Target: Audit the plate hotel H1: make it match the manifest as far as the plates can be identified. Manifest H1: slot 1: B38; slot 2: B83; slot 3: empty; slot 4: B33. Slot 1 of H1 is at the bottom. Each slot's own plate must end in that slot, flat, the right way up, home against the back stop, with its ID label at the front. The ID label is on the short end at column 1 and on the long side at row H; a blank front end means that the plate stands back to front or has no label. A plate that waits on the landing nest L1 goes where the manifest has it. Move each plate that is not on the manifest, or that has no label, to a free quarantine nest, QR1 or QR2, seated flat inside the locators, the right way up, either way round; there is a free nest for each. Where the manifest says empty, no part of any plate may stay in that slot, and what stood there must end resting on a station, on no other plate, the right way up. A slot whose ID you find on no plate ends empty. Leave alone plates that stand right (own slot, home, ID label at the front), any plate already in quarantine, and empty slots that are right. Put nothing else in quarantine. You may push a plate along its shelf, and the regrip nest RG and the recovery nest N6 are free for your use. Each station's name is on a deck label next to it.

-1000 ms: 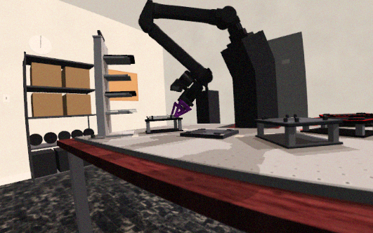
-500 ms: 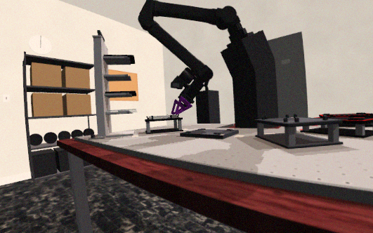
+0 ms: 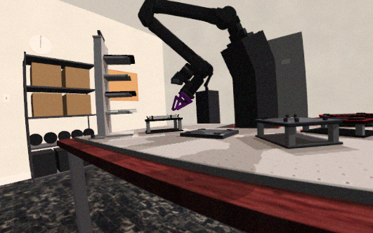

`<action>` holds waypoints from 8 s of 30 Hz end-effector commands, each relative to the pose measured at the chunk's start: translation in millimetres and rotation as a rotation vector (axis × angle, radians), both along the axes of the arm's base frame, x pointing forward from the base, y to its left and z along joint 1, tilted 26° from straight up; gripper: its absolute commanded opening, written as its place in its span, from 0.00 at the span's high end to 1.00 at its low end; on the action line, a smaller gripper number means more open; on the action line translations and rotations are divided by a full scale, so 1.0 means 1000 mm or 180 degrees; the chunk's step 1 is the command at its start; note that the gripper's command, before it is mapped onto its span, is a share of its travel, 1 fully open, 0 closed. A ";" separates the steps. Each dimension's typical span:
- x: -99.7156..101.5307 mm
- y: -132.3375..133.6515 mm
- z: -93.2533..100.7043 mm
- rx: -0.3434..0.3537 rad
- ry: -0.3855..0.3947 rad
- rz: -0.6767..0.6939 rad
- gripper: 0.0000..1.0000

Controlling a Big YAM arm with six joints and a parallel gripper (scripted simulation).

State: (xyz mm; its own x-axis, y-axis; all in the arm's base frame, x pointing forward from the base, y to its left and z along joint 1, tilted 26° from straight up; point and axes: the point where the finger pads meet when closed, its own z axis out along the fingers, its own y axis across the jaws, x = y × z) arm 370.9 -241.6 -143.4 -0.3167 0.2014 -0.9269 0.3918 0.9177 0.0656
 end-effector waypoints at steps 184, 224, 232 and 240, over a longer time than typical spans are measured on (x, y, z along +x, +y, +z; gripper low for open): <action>0.059 -0.034 0.023 0.0841 0.2137 0.0121 0.14; 0.040 -0.030 0.051 0.0866 0.2148 0.0110 0.14; 0.039 -0.030 0.060 0.0851 0.2129 0.0107 0.14; 0.036 -0.029 0.067 0.0851 0.2129 0.0108 0.14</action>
